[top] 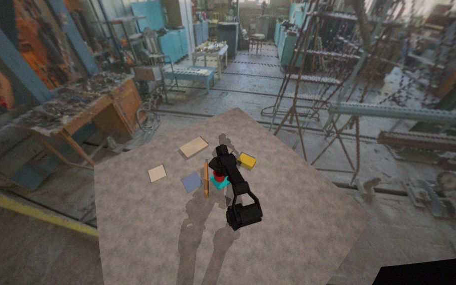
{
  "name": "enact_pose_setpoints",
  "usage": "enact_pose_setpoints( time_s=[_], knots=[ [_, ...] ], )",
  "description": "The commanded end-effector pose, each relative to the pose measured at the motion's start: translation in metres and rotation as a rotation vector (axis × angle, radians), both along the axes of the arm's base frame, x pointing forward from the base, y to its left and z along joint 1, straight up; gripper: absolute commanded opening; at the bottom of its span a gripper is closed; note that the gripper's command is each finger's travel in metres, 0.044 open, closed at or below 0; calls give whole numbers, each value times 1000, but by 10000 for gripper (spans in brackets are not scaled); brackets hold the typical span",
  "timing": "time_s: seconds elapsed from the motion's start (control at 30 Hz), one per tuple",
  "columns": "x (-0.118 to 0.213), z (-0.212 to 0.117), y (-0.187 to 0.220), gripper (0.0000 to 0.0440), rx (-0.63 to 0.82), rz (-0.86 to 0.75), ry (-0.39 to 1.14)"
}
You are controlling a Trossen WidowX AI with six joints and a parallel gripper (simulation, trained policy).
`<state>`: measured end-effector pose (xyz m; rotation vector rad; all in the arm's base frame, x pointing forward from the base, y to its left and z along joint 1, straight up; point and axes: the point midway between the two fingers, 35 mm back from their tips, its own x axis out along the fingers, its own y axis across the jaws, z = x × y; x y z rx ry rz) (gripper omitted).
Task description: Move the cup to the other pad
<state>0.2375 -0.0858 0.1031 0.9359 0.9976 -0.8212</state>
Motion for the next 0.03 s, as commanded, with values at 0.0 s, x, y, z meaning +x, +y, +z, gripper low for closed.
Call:
enact_pose_setpoints(
  time_s=[0.0],
  knots=[
    [-2,7,0,287,-3,5,-20]
  ],
)
